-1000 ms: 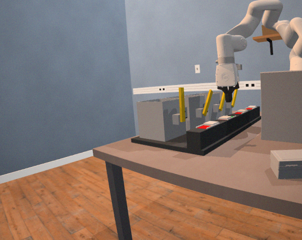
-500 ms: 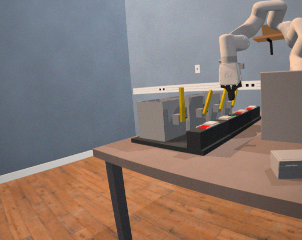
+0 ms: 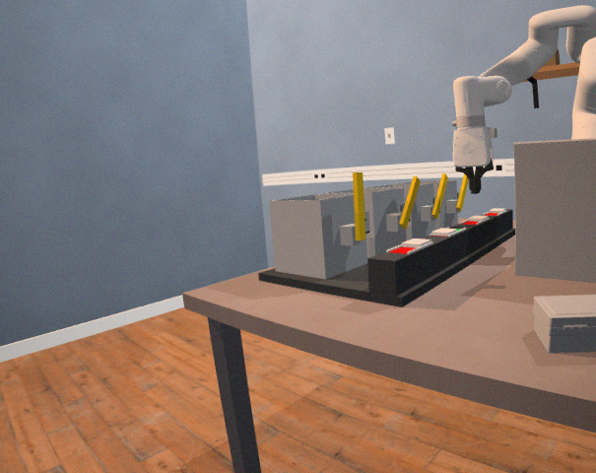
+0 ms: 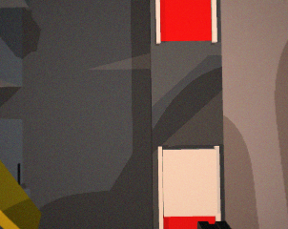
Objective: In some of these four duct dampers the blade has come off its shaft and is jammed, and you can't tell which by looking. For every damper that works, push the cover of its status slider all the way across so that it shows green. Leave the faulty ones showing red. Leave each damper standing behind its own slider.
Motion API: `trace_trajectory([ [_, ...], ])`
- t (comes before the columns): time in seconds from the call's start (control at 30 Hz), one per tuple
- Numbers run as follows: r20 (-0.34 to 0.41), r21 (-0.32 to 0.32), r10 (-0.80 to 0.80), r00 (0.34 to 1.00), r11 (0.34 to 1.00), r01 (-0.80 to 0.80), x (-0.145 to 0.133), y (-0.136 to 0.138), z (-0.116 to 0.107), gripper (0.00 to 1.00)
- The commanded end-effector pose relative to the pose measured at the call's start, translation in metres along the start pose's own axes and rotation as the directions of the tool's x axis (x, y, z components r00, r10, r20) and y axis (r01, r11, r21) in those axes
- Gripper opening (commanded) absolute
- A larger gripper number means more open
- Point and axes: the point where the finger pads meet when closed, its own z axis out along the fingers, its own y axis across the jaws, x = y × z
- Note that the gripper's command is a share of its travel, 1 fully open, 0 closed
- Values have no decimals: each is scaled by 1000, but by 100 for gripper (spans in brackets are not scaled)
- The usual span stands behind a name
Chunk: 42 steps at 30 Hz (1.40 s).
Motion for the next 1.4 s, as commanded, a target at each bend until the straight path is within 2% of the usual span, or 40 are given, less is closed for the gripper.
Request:
trace_trajectory([
  [0.0,13,5,-3,1000,1000,3,41,-1,-3,0],
  [0.2,12,5,-3,1000,1000,3,68,-1,-2,0],
  [0.47,12,5,-3,1000,1000,3,68,-1,-2,0],
  [0.6,9,6,-2,1000,1000,2,69,-2,22,0],
  [0.67,9,6,-2,1000,1000,2,69,-2,22,0],
  [0.77,12,5,-3,1000,1000,3,68,-1,37,0],
  [1.37,12,5,-3,1000,1000,3,68,0,37,0],
])
